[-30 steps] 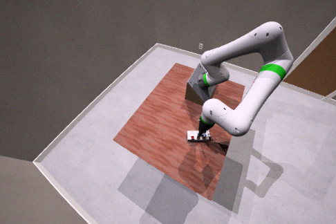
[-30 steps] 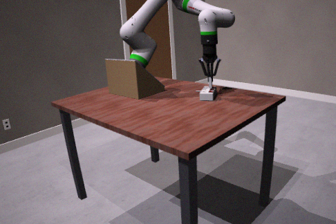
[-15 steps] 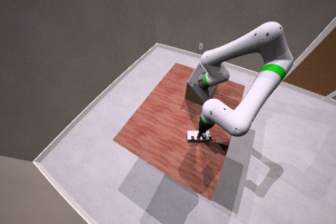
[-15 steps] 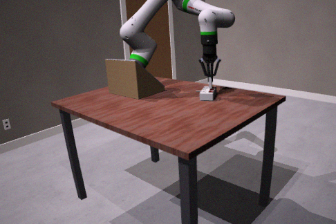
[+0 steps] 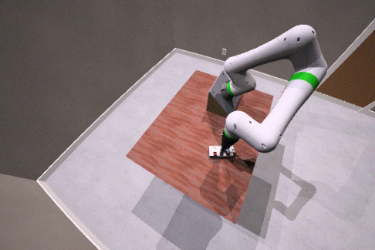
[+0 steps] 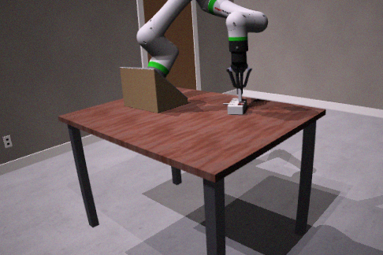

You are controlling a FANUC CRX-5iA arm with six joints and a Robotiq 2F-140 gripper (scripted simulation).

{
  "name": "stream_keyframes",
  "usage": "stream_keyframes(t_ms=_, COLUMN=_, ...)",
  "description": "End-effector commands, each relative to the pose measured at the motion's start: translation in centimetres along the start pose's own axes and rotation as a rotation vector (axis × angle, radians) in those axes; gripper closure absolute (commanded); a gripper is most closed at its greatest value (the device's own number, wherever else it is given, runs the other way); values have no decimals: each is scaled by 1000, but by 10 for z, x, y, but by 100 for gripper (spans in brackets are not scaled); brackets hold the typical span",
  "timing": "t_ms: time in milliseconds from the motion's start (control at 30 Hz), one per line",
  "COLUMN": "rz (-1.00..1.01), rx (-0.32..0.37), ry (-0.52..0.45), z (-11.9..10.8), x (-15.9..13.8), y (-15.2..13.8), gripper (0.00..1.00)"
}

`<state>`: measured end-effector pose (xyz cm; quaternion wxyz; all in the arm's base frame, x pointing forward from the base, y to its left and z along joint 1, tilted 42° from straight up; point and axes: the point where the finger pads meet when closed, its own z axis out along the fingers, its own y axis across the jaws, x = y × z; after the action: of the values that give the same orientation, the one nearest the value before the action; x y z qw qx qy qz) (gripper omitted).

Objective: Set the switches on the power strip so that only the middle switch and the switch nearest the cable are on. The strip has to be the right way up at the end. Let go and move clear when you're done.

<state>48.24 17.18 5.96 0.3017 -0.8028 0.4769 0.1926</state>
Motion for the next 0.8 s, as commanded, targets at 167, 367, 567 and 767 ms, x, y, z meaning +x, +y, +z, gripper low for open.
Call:
stream_keyframes(t_ms=167, rz=0, rx=0, ry=0, z=3, x=0, y=0, gripper=100)
stream_keyframes(t_ms=367, rz=0, rx=0, ry=0, z=4, x=0, y=0, gripper=100)
stream_keyframes(t_ms=567, rz=0, rx=0, ry=0, z=4, x=0, y=0, gripper=100)
stream_keyframes(t_ms=767, rz=0, rx=0, ry=0, z=4, x=0, y=0, gripper=100)
